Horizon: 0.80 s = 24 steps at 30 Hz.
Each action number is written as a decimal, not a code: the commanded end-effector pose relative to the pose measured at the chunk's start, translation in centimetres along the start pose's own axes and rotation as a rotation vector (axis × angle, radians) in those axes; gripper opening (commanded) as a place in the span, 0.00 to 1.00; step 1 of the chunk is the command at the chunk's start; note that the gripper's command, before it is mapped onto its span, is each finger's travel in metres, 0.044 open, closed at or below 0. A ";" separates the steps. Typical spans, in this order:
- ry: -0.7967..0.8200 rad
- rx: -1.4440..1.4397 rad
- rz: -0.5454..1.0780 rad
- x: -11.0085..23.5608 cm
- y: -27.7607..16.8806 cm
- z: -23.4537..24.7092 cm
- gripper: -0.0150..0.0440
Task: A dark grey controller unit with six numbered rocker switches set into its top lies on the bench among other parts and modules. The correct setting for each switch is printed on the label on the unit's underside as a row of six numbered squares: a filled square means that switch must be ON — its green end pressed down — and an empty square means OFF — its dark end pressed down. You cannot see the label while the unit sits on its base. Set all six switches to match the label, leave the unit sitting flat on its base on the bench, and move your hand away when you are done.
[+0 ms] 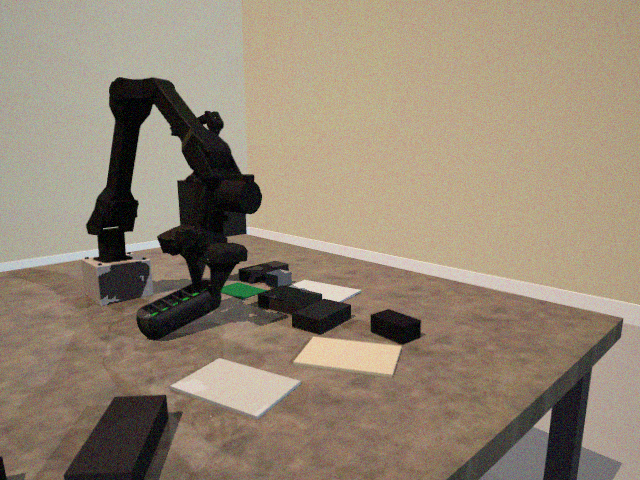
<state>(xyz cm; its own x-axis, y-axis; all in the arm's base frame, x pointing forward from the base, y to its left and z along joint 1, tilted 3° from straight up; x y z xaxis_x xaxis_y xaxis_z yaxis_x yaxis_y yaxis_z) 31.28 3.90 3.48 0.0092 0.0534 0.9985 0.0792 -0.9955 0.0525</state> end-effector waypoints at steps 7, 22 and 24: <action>0.012 0.001 0.013 0.8 0.7 -0.1 0.82; 0.017 0.001 0.038 1.5 1.5 -0.2 0.82; 0.017 0.001 0.041 1.6 1.6 -0.2 0.82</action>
<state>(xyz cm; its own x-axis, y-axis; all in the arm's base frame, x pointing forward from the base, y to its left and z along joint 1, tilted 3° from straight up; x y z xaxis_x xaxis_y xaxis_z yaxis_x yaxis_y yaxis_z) 31.14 2.69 4.76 0.0050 0.0125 0.9999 0.0805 -0.9967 0.0120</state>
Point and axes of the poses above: the point midway between the two fingers, 35 mm back from their tips, its own x axis back along the fingers, its own z axis across the jaws, y = z × x, the point moved 2 cm from there along x, back along the fingers, and after that the axes turned 11 degrees about x, right-handed, at the moved point
